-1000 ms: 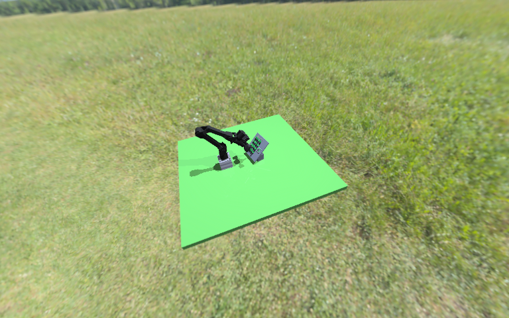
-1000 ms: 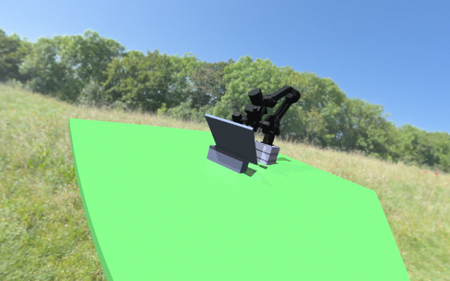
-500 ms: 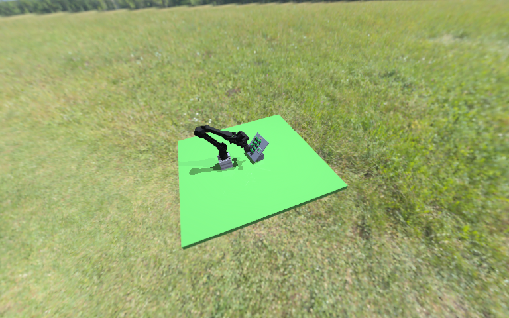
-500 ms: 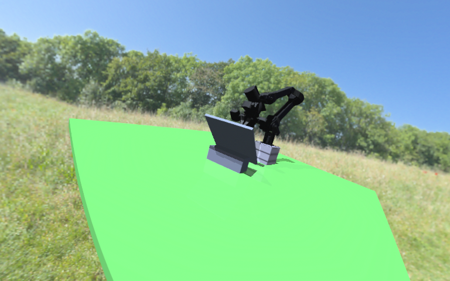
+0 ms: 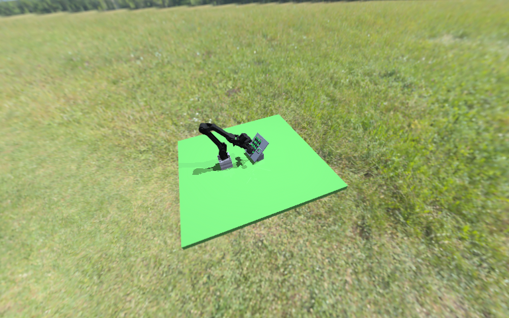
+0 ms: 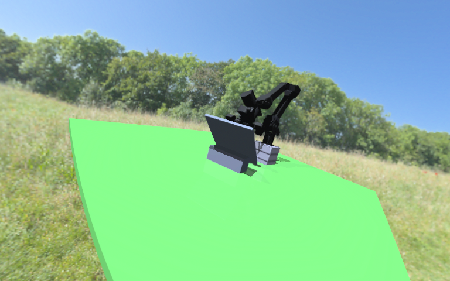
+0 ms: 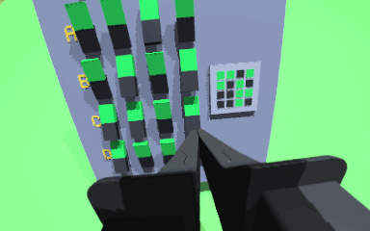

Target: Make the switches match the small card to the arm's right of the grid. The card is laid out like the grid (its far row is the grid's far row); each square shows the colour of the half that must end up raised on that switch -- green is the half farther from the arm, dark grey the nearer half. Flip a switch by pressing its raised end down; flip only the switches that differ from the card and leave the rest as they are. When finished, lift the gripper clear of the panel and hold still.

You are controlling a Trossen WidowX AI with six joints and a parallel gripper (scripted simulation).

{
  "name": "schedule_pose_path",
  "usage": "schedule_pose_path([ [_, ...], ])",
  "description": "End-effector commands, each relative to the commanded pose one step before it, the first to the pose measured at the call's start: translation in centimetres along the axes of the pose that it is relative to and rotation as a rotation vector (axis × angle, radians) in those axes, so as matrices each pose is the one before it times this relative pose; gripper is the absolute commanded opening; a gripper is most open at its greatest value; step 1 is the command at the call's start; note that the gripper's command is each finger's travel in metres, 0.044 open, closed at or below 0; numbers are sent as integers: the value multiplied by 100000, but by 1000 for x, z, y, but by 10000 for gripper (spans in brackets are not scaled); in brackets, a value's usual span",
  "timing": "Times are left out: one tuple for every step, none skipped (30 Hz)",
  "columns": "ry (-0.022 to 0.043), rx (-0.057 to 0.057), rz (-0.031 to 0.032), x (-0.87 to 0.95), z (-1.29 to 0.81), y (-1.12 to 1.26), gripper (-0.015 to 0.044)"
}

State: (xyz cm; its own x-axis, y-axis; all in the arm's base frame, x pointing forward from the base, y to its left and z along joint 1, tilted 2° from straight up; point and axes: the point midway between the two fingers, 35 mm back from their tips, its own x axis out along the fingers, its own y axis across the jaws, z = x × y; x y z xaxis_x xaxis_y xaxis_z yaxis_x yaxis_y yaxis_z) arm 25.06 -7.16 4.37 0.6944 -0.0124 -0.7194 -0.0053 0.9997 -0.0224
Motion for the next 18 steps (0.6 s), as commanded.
schedule_pose_path([
  [846, 430, 187, 675, -306, 108, 0],
  [-2, 0, 0, 53, 1, -2, 0],
  [-3, 0, 0, 74, 2, -3, 0],
  [-4, 0, 1, 96, 2, -3, 0],
  [-5, 0, 1, 120, 1, -3, 0],
  [-6, 1, 1, 146, 1, -3, 0],
  [-7, 1, 1, 163, -1, -2, 0],
  [-7, 1, 1, 167, -3, -1, 0],
  [-8, 1, 1, 168, -4, 0, 0],
  [-8, 1, 1, 168, -6, 1, 0],
  [-7, 1, 1, 139, -6, 2, 0],
  [-4, 1, 1, 84, -4, 1, 0],
  [-1, 0, 0, 28, -2, 1, 0],
  [0, 0, 0, 0, 0, 0, 0],
  [0, 0, 0, 0, 0, 0, 0],
  [0, 0, 0, 0, 0, 0, 0],
  [0, 0, 0, 0, 0, 0, 0],
  [0, 0, 0, 0, 0, 0, 0],
])
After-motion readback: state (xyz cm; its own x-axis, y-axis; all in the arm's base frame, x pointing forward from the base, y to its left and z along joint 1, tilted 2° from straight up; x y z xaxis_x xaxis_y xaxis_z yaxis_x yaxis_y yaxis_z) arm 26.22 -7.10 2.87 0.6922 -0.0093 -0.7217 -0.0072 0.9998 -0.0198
